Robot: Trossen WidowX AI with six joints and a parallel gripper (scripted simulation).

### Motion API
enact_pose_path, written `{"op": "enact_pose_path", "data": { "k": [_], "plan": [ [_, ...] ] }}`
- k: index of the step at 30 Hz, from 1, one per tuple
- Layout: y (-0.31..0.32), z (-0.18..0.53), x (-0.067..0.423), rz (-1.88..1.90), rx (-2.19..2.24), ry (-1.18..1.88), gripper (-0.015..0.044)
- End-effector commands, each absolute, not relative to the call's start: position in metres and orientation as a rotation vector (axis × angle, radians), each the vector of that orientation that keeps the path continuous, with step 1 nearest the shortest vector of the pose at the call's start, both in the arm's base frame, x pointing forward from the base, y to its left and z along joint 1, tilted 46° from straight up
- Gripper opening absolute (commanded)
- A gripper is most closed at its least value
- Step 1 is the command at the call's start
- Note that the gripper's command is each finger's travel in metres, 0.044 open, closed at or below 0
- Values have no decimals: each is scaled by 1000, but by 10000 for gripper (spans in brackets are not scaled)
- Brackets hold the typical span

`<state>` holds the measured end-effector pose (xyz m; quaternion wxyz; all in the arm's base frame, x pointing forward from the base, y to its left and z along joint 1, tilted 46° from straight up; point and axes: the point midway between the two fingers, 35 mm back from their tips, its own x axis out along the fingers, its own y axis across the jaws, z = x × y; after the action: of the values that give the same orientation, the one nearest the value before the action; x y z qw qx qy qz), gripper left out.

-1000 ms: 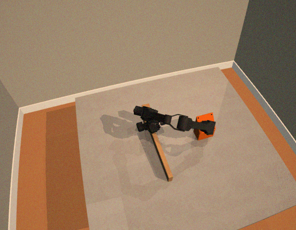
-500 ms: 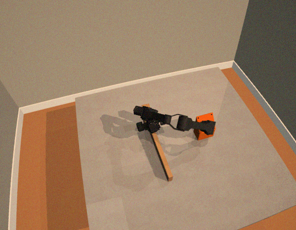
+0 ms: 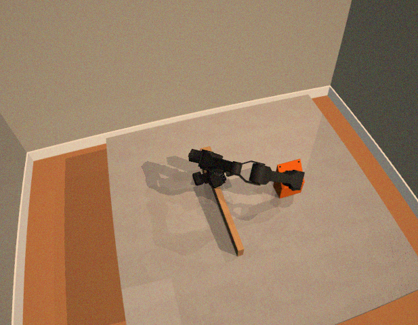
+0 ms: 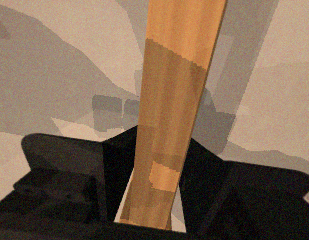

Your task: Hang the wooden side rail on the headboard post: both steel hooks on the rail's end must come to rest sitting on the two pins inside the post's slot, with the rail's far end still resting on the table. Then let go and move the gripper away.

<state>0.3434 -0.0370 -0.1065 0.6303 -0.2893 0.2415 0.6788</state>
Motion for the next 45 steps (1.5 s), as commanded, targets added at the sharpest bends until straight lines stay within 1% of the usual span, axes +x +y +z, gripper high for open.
{"op": "enact_pose_path", "data": {
  "k": [1,45],
  "plan": [
    [-42,-107,345,1547,-674,555,0],
    [-45,-109,346,1547,-675,555,0]
  ]
}}
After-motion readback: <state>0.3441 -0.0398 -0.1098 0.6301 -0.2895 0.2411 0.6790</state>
